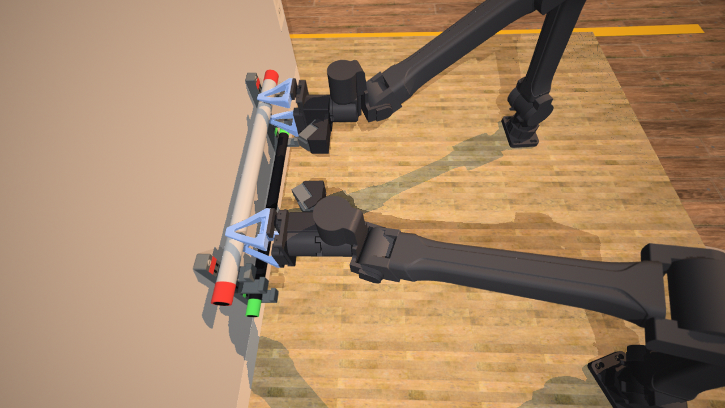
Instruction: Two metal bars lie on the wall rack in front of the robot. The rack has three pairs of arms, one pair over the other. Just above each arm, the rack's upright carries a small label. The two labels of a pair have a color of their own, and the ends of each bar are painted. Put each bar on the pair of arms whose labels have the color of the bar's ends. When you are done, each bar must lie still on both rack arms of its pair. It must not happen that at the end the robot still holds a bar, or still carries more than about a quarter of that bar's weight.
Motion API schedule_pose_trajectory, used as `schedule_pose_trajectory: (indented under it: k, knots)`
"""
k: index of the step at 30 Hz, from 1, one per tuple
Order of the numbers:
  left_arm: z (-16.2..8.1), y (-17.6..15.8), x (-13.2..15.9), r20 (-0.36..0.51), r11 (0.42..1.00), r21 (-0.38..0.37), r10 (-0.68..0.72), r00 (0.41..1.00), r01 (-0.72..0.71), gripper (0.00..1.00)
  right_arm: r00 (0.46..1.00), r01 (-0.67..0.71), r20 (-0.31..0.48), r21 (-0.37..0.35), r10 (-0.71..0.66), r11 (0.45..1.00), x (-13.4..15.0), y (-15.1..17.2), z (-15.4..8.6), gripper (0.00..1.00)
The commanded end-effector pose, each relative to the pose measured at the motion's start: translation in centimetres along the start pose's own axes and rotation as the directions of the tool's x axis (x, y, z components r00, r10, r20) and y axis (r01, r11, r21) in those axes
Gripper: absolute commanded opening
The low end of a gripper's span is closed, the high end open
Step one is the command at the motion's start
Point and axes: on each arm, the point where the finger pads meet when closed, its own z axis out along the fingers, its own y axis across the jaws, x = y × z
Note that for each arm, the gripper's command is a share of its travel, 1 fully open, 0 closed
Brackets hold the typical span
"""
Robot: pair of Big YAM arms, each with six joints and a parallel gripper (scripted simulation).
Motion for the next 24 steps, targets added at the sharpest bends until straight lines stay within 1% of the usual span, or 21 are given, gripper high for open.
schedule_pose_trajectory:
  k: [1,13,24]
  knots:
    - [-0.2,1.5,0.0,-0.002,0.999,-0.037,-0.020,1.000,0.020,0.64,1.000,-0.026,0.005,0.035,0.026,0.999,-0.1,-1.4,-0.6,0.65]
    - [-1.5,1.4,-0.1,-0.001,0.999,-0.036,-0.017,1.000,0.017,0.64,1.000,-0.025,0.007,0.036,0.025,0.999,-0.2,-1.3,-1.9,0.65]
    - [-2.9,2.1,-0.4,0.005,0.999,-0.043,-0.016,1.000,0.017,0.64,1.000,-0.028,0.010,0.044,0.027,0.999,-0.4,-2.0,-3.3,0.65]
